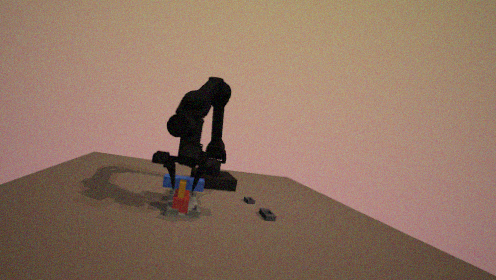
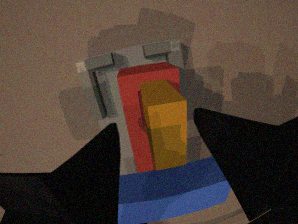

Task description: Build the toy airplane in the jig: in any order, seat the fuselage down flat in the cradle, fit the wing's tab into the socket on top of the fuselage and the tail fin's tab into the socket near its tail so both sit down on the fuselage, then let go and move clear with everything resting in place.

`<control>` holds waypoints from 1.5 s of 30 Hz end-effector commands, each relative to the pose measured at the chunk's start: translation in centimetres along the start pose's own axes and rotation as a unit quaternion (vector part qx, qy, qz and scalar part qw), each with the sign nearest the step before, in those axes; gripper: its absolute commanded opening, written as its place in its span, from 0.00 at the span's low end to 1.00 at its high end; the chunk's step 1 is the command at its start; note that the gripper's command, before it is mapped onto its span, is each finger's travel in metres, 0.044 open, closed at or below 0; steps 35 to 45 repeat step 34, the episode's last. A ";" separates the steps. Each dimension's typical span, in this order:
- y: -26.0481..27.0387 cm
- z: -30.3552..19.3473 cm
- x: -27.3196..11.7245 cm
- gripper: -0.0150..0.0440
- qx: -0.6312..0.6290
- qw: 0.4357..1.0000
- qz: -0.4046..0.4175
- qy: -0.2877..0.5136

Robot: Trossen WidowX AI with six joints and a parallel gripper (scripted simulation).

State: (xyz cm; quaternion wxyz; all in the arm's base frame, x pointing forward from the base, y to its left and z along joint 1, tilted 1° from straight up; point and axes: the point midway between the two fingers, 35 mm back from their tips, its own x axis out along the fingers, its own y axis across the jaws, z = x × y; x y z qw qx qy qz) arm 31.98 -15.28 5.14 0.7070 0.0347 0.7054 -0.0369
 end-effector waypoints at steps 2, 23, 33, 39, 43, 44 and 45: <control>-0.1 0.5 -4.9 0.69 -0.001 1.000 -0.004 -0.006; 0.1 0.5 -8.7 0.69 -0.002 1.000 -0.004 -0.005; 0.1 0.5 -8.7 0.69 -0.002 1.000 -0.004 -0.005; 0.1 0.5 -8.7 0.69 -0.002 1.000 -0.004 -0.005; 0.1 0.5 -8.7 0.69 -0.002 1.000 -0.004 -0.005; 0.1 0.5 -8.7 0.69 -0.002 1.000 -0.004 -0.005; 0.1 0.5 -8.7 0.69 -0.002 1.000 -0.004 -0.005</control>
